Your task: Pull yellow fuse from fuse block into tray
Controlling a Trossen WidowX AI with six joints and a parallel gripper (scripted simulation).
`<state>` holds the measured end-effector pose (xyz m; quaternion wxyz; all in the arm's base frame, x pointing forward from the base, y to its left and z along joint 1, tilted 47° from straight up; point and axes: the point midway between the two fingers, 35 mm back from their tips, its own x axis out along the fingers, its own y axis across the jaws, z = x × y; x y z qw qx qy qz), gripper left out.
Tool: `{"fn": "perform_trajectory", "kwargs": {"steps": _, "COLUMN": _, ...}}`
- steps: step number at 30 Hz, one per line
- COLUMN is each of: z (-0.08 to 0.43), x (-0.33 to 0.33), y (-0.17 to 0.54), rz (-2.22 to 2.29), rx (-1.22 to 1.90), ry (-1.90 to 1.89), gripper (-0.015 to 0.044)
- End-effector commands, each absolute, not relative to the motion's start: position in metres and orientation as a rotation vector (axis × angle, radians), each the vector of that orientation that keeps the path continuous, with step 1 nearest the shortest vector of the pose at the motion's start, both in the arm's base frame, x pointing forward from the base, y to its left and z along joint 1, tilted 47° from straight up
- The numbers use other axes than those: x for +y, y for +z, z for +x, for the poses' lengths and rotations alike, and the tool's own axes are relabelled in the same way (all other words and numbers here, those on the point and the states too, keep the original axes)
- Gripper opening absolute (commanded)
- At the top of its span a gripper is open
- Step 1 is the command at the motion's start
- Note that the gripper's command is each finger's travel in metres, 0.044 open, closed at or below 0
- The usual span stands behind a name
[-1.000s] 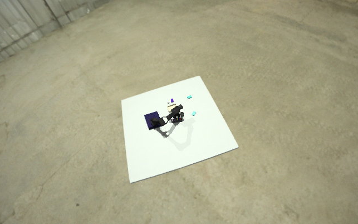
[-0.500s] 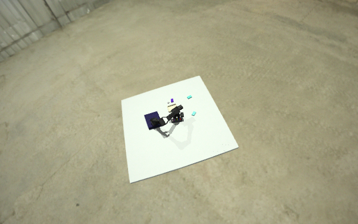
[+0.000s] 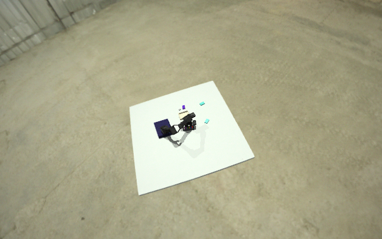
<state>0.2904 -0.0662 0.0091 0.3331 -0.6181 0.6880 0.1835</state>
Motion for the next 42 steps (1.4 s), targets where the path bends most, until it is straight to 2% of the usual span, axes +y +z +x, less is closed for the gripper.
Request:
{"fn": "perform_trajectory", "kwargs": {"steps": 1, "z": 0.2885, "x": -0.0686, "y": 0.0078, "rz": -1.622, "rx": 1.804, "ry": 0.481, "gripper": 0.0074}}
{"fn": "perform_trajectory", "kwargs": {"steps": 7, "z": 0.2885, "x": -0.0686, "y": 0.0078, "rz": -1.622, "rx": 1.804, "ry": 0.481, "gripper": 0.0074}}
{"fn": "perform_trajectory", "kwargs": {"steps": 18, "z": 0.2893, "x": -0.0675, "y": 0.0080, "rz": -1.614, "rx": 1.800, "ry": 0.481, "gripper": 0.0001}}
{"fn": "perform_trajectory", "kwargs": {"steps": 42, "z": 0.2899, "x": -0.0601, "y": 0.0146, "rz": -1.615, "rx": 1.800, "ry": 0.482, "gripper": 0.0000}}
